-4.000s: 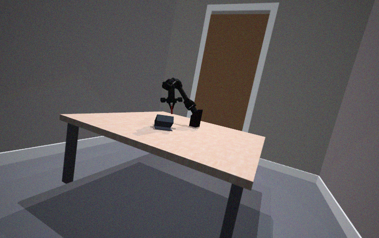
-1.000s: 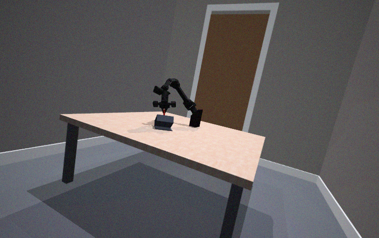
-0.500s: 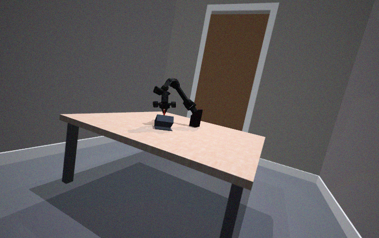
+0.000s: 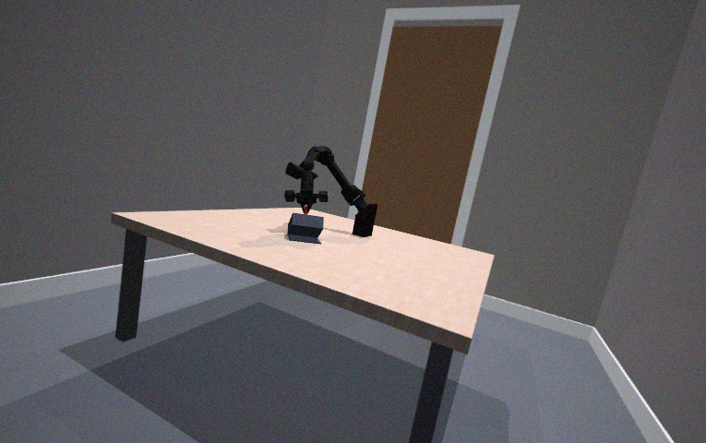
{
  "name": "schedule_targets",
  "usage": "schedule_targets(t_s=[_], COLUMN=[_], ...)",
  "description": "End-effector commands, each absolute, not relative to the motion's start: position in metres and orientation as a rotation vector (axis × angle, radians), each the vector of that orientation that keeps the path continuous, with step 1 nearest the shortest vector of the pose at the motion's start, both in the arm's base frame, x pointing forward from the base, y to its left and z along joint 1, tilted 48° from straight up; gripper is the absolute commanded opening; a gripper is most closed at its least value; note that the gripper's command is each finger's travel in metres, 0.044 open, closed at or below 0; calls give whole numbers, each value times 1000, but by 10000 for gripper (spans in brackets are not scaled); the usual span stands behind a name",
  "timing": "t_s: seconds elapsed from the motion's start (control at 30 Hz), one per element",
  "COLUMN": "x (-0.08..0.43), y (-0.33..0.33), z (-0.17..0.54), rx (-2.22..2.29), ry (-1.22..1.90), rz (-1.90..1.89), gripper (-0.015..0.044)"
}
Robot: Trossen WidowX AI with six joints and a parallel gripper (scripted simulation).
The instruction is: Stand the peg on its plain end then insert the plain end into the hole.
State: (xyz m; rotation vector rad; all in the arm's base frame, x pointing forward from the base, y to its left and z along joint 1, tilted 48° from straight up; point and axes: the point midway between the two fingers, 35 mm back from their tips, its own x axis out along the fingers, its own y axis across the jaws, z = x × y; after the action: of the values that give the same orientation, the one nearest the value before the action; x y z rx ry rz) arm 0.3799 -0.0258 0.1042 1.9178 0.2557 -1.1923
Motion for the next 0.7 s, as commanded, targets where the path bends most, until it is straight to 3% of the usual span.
schedule_targets(t_s=[0.0,0.67], x=[382,389], y=[-26,-28], z=[101,90], rx=[1916,1916], ry=[261,261], rz=[-1188,-1188], gripper=[0,0])
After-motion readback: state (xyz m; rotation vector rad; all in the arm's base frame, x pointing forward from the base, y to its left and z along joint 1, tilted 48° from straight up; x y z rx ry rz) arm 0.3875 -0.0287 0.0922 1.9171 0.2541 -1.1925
